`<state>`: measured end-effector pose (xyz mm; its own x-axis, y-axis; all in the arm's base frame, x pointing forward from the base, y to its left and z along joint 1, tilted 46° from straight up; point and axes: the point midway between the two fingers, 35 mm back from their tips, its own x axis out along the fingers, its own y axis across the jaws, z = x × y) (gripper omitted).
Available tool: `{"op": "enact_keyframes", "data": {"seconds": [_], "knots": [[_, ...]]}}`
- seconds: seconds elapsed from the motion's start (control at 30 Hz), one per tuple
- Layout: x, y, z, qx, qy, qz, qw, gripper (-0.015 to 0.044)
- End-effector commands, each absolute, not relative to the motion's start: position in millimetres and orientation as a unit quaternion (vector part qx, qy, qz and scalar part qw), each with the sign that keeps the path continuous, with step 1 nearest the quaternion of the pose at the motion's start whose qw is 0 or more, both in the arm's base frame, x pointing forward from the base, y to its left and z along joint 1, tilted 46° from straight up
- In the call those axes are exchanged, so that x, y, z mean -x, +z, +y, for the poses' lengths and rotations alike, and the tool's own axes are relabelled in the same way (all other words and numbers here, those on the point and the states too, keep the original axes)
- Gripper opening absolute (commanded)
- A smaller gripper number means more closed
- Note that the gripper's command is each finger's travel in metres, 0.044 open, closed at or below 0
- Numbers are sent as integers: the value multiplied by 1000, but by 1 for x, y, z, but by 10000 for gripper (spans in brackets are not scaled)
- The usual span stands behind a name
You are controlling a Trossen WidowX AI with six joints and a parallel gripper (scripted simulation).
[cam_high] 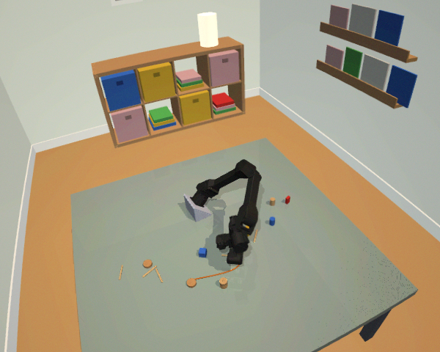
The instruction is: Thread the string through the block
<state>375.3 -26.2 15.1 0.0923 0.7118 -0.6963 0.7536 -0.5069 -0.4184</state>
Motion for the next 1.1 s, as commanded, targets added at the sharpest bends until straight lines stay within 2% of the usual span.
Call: {"op": "enact_keyframes", "data": {"seconds": [0.0,1.07], "knots": [[-370,13,-22,-738,-456,497,18,0],[-350,-6,-38,-738,-456,496,19,0]]}}
